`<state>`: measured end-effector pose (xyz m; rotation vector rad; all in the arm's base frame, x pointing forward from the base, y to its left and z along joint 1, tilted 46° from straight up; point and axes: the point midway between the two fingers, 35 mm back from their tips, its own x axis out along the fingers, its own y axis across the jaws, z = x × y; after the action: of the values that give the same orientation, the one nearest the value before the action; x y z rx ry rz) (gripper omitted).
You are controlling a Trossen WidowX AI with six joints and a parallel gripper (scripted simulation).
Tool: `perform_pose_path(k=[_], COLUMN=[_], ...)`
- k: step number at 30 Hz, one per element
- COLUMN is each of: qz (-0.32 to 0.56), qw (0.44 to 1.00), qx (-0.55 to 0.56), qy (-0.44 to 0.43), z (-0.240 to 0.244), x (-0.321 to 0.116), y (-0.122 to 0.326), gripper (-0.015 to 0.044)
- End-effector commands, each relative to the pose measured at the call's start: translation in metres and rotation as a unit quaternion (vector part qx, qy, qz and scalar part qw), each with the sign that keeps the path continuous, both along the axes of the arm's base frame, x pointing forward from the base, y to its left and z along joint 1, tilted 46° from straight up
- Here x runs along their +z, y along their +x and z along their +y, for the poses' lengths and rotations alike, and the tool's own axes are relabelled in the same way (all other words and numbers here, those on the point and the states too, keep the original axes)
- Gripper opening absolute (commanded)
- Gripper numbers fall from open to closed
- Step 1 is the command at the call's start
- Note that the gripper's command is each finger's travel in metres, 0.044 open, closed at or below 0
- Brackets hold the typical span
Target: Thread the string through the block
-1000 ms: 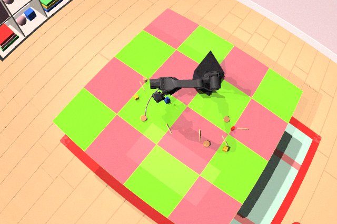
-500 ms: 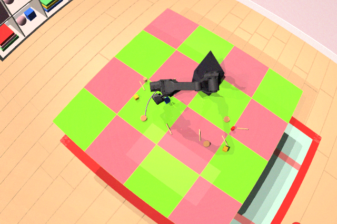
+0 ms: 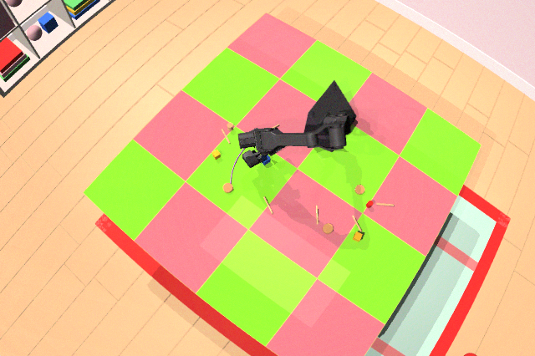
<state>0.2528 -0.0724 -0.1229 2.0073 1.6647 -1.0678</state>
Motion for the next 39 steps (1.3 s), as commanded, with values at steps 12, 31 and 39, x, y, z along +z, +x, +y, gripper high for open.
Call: perform_pose_path(k=[12,31,39], qz=[0.0,0.0,0.0], qw=[1.0,1.0,1.0], qx=[0.0,0.0,0.0], qy=[0.0,0.0,0.0], z=[0.0,-0.0063,-0.0099], x=[0.0,0.0061,0.0098], y=[0.0,-0.0004,-0.0008], gripper=[0.0046,0.0,0.0])
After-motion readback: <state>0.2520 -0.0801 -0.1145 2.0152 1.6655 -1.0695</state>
